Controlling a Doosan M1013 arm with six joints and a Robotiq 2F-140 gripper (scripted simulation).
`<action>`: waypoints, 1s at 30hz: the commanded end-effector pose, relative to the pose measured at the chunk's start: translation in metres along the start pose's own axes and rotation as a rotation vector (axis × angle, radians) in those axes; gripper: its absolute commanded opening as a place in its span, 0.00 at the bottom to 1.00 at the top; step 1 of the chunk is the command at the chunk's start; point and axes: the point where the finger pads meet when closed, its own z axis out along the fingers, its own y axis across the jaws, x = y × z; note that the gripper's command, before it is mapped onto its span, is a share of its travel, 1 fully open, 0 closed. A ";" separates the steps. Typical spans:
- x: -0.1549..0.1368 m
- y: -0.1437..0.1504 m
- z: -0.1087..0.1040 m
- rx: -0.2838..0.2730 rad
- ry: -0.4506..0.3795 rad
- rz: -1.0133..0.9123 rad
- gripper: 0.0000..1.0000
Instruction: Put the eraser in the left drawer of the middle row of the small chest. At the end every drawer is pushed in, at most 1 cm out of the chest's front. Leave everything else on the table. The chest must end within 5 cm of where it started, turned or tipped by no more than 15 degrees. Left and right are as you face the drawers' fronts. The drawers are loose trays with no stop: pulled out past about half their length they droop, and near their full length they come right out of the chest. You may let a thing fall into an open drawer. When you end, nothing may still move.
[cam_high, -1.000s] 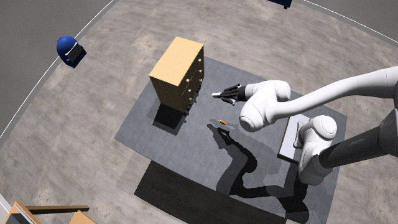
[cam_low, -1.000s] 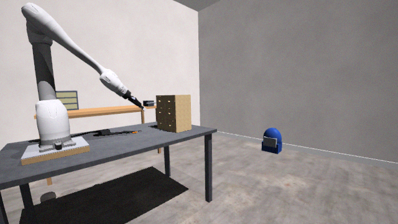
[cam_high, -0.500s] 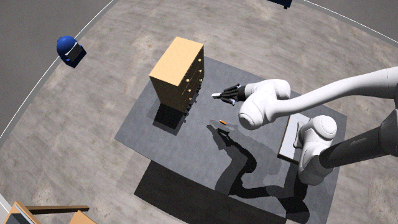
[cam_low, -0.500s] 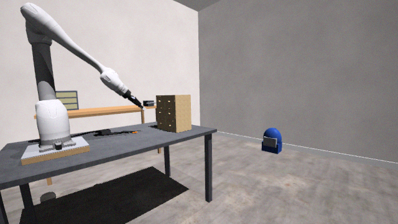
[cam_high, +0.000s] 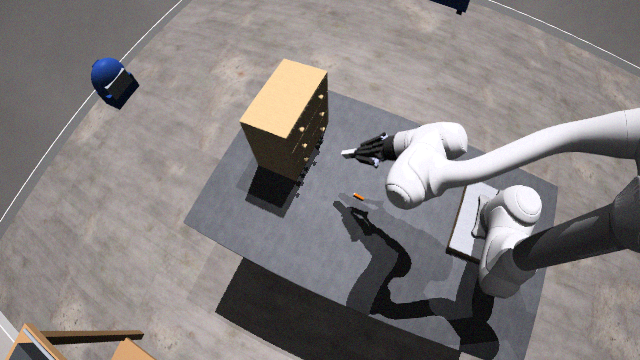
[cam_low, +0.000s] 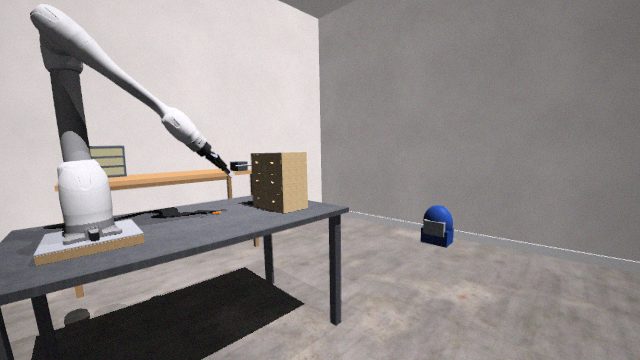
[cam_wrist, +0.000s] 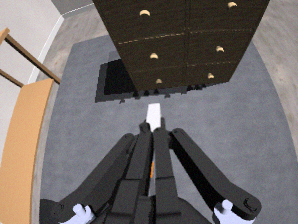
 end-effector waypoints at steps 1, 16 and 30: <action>0.000 -0.002 -0.004 -0.038 -0.054 0.002 0.00; 0.000 -0.004 -0.042 -0.035 -0.373 0.007 0.00; 0.001 -0.005 -0.070 -0.034 -0.614 0.012 0.00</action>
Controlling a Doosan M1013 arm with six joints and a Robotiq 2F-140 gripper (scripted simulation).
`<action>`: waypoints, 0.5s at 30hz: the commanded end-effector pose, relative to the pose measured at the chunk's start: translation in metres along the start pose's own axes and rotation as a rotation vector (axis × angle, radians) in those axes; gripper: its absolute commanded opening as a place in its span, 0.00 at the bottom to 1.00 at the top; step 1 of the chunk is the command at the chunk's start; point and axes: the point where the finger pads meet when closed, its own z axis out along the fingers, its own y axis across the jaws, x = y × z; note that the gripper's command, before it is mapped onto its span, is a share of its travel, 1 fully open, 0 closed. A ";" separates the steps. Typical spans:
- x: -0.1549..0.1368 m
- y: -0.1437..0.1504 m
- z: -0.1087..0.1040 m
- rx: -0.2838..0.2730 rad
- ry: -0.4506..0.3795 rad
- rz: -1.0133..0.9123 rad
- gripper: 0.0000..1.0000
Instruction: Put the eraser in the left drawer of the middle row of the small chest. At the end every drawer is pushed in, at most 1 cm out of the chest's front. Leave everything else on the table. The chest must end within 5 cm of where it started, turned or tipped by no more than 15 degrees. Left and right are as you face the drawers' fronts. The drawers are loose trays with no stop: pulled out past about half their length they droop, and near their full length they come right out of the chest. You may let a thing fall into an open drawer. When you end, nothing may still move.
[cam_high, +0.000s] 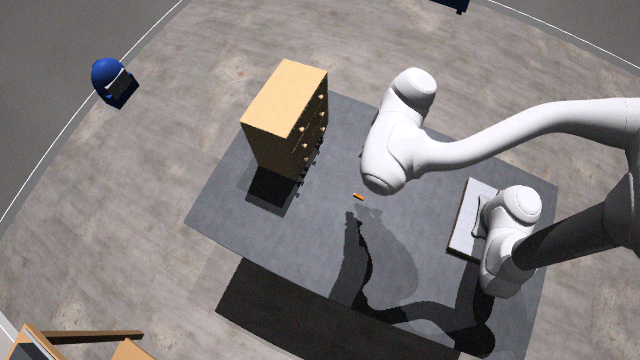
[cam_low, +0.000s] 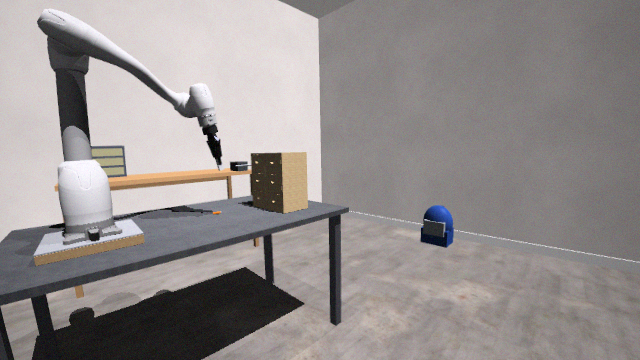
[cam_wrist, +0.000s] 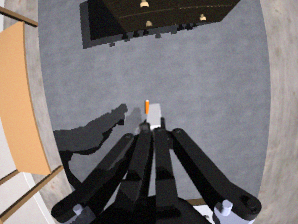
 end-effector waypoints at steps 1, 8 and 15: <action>-0.003 0.000 -0.005 -0.001 -0.064 0.000 0.00; -0.009 0.000 -0.014 -0.001 -0.155 0.000 0.00; -0.012 0.000 -0.018 -0.001 -0.198 0.000 0.00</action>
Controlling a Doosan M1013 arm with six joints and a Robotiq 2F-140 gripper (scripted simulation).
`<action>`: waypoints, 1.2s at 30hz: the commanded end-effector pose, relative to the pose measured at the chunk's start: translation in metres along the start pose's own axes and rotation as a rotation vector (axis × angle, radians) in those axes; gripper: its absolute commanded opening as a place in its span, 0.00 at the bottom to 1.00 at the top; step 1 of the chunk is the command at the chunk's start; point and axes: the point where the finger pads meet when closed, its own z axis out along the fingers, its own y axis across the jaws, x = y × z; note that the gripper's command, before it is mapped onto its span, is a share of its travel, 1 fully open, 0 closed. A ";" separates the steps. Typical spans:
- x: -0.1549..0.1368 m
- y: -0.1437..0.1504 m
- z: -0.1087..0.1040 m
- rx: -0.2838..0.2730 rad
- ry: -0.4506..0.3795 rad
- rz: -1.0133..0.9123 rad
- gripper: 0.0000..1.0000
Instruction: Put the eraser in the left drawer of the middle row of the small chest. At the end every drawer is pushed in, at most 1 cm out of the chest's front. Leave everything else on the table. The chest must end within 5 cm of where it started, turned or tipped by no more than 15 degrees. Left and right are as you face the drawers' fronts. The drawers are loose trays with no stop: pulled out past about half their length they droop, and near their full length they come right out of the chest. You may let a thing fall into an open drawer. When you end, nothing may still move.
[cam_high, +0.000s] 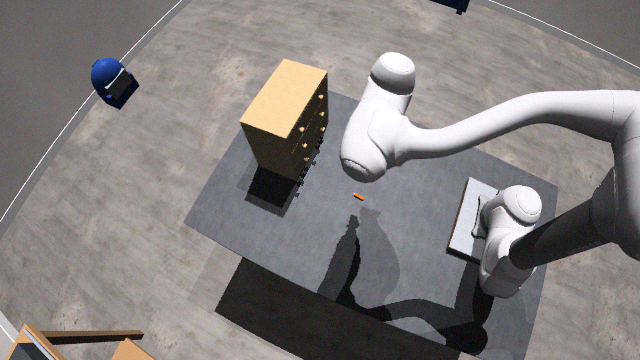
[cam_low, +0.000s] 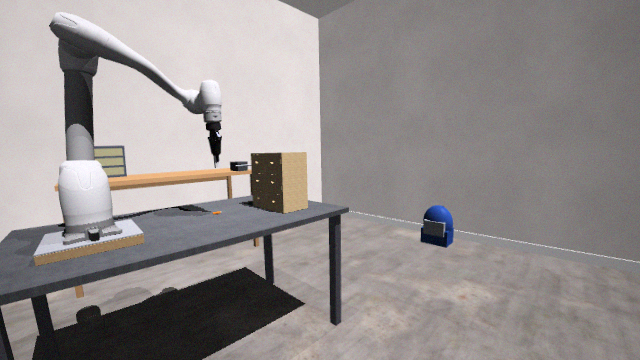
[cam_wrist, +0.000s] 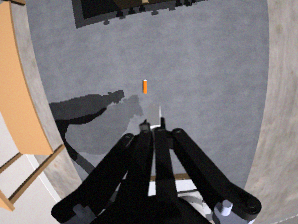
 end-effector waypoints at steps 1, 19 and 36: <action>-0.001 0.000 -0.001 0.000 -0.018 0.000 0.00; -0.004 0.000 -0.004 0.000 -0.053 0.000 0.00; -0.004 0.000 -0.004 0.000 -0.053 0.000 0.00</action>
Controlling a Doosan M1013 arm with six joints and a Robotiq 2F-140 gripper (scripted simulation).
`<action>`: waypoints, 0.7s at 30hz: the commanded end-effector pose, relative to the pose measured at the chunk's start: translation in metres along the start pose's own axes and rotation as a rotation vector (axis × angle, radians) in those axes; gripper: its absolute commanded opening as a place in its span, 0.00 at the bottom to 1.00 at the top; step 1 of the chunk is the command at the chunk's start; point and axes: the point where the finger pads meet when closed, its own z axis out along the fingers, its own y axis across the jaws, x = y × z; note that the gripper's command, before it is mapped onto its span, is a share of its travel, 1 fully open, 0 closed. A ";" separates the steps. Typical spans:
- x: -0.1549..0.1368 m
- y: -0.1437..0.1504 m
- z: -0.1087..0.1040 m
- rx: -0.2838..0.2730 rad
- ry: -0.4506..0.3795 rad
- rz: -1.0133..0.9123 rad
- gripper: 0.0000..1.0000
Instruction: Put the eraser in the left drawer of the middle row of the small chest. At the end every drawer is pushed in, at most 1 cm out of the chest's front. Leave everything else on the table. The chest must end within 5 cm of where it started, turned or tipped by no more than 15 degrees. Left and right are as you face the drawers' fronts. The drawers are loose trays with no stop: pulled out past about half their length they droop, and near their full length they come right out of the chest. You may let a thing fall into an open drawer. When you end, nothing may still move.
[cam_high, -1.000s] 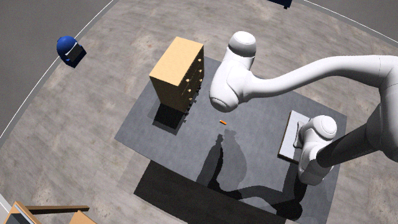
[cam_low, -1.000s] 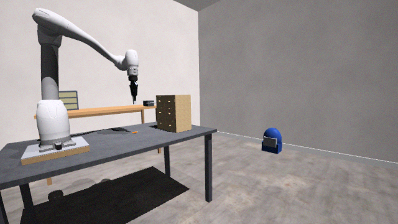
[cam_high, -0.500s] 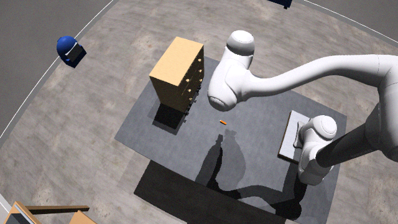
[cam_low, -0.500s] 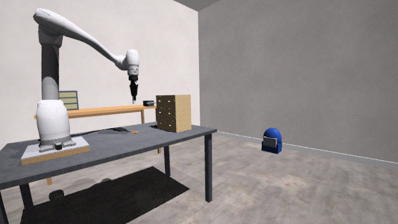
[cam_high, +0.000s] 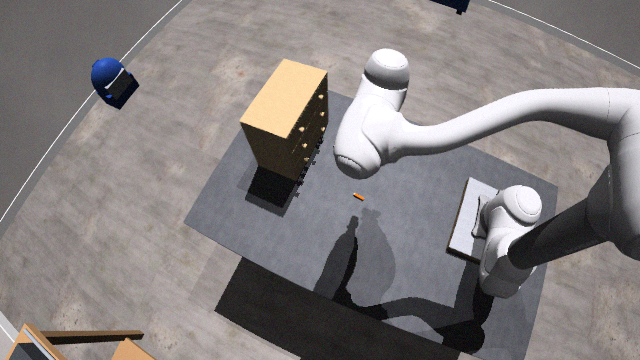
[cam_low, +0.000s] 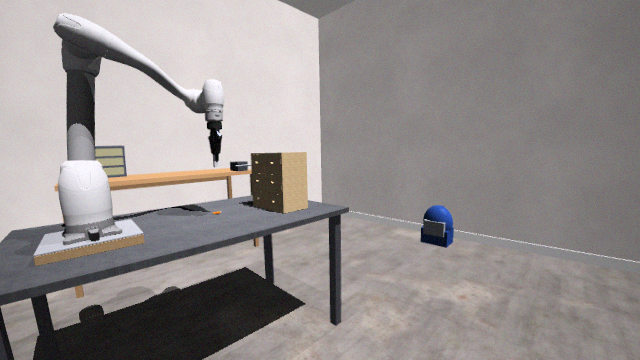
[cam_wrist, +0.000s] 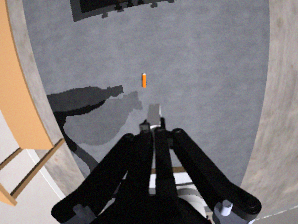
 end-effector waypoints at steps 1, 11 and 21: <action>0.000 0.000 0.000 0.000 0.000 0.000 0.00; 0.000 0.000 0.000 0.000 0.000 0.000 1.00; 0.000 0.000 0.000 0.000 0.000 0.000 1.00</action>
